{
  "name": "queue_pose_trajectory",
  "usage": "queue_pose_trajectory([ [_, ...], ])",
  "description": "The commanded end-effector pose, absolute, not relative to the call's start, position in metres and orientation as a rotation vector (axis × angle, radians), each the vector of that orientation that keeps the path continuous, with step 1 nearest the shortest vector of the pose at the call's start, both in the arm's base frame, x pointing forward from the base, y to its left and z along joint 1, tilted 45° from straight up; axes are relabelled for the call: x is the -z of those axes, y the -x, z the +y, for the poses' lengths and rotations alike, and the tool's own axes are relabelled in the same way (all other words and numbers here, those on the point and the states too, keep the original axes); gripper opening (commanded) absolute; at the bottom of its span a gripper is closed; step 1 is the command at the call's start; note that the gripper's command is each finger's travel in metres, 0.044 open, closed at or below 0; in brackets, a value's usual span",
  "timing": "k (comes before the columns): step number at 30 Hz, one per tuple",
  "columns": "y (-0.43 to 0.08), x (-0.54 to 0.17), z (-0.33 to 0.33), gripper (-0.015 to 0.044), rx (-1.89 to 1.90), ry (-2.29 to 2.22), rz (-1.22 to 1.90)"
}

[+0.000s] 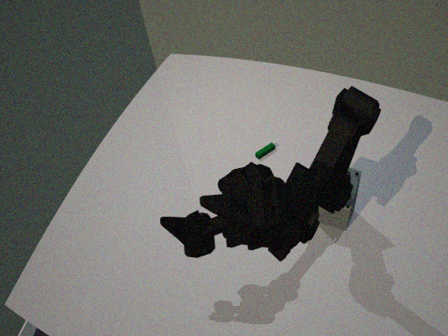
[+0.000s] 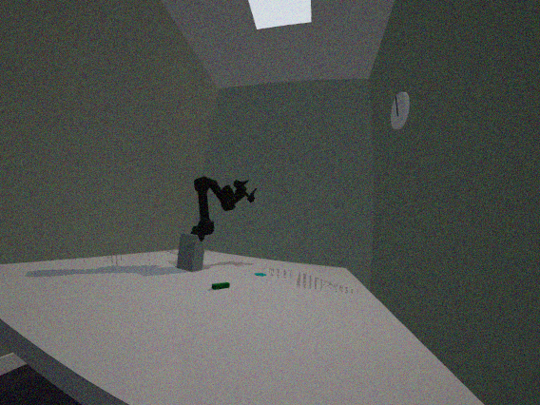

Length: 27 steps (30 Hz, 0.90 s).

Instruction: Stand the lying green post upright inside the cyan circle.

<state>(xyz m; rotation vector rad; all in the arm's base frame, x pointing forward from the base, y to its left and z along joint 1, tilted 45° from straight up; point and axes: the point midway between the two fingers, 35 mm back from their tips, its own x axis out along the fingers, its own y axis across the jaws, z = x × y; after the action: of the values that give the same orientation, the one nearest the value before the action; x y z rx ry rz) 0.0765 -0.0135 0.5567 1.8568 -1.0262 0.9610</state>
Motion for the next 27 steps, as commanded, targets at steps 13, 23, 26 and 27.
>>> queue_pose_trajectory([
  [13, -0.184, -0.549, 0.098, 0.0233, -0.564, -0.93, -0.855],
  [23, -0.316, -0.475, 0.127, 0.0233, -0.296, -0.239, -0.541],
  [26, -0.353, -0.443, 0.12, 0.0233, -0.24, -0.06, -0.42],
  [27, -0.365, -0.431, 0.117, 0.0233, -0.224, -0.005, -0.379],
])
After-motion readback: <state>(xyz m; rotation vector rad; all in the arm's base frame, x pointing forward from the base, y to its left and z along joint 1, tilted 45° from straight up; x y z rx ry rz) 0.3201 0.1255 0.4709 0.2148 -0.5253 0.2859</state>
